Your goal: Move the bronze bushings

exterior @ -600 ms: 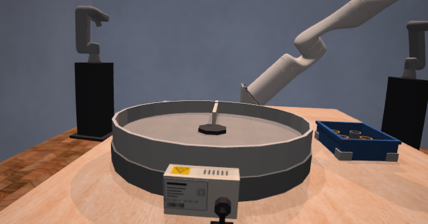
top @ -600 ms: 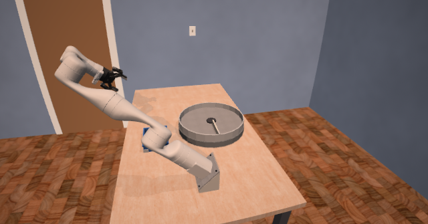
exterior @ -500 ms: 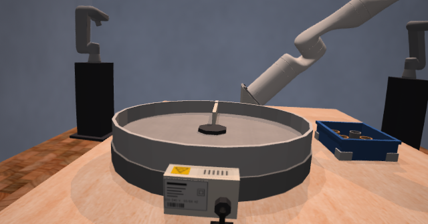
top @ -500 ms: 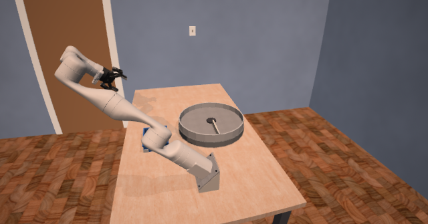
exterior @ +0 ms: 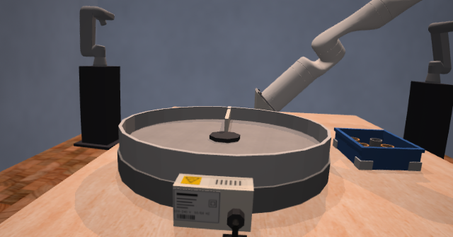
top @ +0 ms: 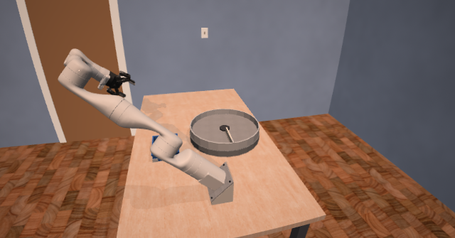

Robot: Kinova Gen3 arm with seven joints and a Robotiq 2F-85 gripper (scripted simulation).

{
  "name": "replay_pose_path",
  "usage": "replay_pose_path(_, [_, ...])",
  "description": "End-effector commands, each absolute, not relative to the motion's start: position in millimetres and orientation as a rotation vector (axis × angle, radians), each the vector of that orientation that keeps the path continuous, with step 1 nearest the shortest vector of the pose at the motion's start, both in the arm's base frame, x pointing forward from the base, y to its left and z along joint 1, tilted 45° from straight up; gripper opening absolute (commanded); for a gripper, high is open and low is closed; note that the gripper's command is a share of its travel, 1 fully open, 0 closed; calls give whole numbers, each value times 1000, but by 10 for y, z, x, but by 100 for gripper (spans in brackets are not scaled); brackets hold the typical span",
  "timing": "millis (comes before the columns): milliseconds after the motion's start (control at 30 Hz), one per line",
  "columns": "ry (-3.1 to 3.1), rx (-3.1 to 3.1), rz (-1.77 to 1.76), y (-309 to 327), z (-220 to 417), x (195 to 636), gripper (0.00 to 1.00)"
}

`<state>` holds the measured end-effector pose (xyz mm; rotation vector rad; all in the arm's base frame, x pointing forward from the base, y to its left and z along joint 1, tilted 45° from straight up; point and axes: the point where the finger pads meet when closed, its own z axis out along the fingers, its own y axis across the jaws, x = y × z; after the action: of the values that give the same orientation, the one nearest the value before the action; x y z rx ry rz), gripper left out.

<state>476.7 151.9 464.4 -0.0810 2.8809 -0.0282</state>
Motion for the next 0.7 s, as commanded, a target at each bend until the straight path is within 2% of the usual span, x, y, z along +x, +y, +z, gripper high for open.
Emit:
replay_pose_path(0, [2880,-77,-28,1509,4648,4770,100])
replay_pose_path(167, [2915,-15,-23,1425,4492,4817,100])
replay_pose_path(667, [3119,546,41,698,3336,5004,100])
